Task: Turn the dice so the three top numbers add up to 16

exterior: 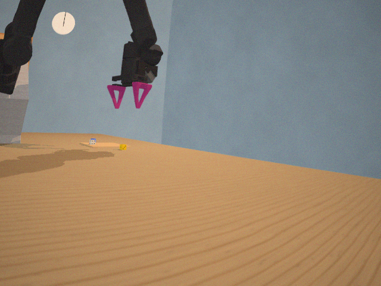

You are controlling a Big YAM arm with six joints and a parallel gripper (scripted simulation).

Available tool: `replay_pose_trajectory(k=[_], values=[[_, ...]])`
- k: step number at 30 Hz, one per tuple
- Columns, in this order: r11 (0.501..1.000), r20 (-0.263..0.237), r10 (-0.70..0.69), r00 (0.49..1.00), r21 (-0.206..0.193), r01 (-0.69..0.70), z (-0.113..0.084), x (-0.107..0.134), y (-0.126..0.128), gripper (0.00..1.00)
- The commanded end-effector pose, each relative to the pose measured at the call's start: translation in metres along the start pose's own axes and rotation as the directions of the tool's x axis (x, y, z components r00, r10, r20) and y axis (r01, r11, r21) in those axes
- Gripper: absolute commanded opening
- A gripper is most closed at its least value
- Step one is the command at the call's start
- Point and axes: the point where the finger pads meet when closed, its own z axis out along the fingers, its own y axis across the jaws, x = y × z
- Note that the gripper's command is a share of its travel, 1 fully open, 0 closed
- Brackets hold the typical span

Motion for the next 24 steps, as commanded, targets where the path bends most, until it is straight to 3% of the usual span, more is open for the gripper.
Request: replay_pose_trajectory(k=[1,3,9,11,12,14,15,16,19,21,24], values=[[1.0,0.009,0.029,1.0,0.004,-0.029,-0.002,-0.005,-0.004,1.0],[0.999,0.006,0.039,0.999,0.003,-0.039,0.002,-0.004,-0.004,1.0],[0.98,-0.007,0.2,0.98,-0.002,-0.2,0.05,0.007,0.001,1.0],[0.977,-0.007,0.214,0.977,-0.001,-0.214,0.053,0.007,0.001,1.0],[0.977,-0.007,0.214,0.977,-0.001,-0.214,0.053,0.007,0.001,0.3],[0.977,-0.007,0.214,0.977,-0.001,-0.214,0.053,0.007,0.001,0.3],[0.976,0.043,0.218,0.975,0.001,-0.218,0.037,-0.013,-0.002,0.3],[0.975,0.05,0.224,0.973,0.001,-0.224,0.035,-0.013,-0.006,0.3],[0.978,0.038,0.208,0.977,0.0,-0.208,0.037,-0.006,-0.001,0.3],[0.974,0.005,0.225,0.974,0.001,-0.225,0.048,0.004,-0.007,0.3],[0.974,0.004,0.224,0.974,0.001,-0.224,0.048,0.004,-0.007,0.3]])
